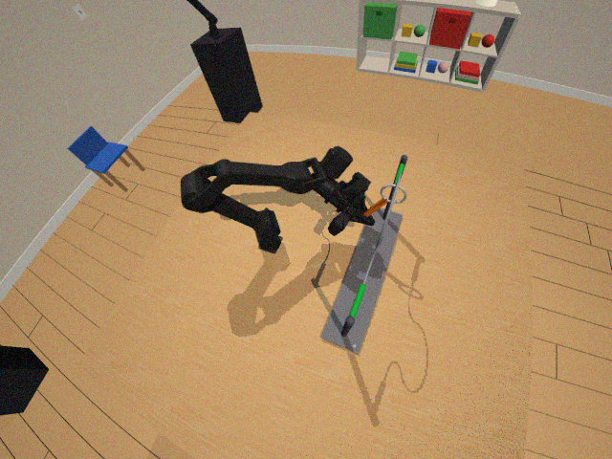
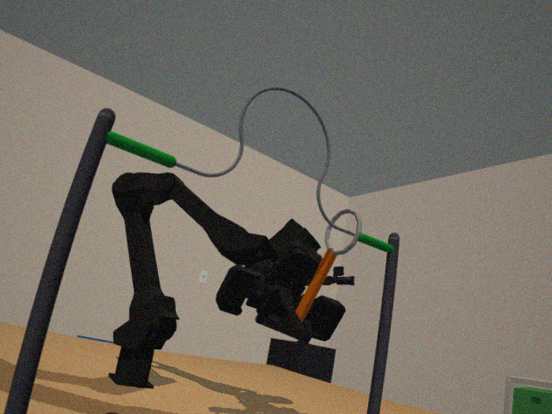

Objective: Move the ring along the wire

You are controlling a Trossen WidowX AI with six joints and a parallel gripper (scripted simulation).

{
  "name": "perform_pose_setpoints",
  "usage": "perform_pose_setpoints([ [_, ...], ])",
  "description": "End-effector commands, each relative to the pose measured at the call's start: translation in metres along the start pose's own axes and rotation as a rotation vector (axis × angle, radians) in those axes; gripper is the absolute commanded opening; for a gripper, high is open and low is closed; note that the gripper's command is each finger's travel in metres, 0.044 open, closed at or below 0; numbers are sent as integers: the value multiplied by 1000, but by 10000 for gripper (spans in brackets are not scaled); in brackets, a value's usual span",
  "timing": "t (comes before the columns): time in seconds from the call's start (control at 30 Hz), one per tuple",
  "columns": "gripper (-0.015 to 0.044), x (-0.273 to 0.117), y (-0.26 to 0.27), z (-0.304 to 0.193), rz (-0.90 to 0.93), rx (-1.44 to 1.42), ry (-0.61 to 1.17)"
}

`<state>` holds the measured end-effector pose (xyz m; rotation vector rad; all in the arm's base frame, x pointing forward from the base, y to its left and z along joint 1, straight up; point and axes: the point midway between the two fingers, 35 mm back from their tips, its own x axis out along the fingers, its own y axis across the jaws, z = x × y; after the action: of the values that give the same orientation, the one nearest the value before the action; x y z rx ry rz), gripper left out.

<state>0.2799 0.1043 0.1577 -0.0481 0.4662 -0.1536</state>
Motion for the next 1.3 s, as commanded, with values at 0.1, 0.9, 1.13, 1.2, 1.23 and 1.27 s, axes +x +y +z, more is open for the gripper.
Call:
perform_pose_setpoints([
  [0.1, -150, -1, 12, 2, 12, 35, 0],
  [0.9, -150, -5, 37, 3, 13, 49, -3],
  [1.13, -150, -6, 44, 3, 11, 49, -5],
  [1.2, -150, -6, 46, 3, 10, 50, -5],
  [1.23, -150, -6, 47, 3, 10, 50, -5],
  [1.27, -150, -6, 48, 3, 9, 50, -6],
])
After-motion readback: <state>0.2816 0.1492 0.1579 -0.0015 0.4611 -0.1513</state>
